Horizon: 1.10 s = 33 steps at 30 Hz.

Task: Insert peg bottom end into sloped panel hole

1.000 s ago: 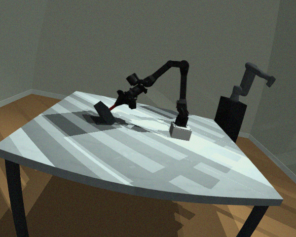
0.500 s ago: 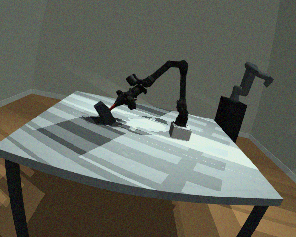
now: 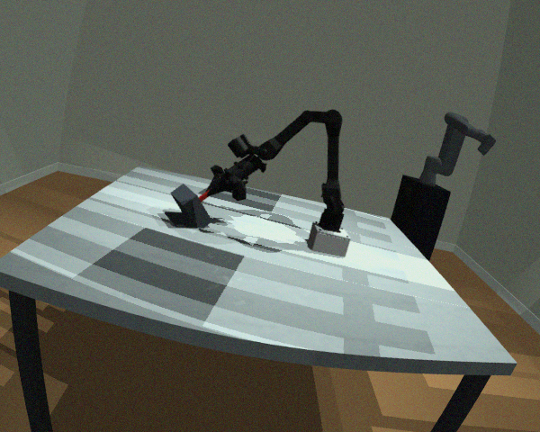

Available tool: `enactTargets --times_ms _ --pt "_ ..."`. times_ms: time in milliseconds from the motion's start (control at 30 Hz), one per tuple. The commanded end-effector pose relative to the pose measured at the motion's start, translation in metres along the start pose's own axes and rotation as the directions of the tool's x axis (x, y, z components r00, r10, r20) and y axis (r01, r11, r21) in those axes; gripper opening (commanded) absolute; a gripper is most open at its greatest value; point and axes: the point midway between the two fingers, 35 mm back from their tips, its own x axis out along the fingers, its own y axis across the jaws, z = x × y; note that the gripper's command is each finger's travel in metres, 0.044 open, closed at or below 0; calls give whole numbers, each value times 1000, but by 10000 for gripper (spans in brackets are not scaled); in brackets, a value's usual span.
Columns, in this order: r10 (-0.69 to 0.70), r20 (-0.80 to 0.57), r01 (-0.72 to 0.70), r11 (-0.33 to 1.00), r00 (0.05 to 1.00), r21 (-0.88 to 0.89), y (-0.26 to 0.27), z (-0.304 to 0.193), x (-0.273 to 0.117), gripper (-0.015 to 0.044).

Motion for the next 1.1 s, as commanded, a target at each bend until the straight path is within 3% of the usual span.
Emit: enactTargets --times_ms 0,1067 --pt "1 4 -1 1000 1000 4 1 1 4 0" --pt "1 3 -1 1000 1000 4 1 1 18 0"
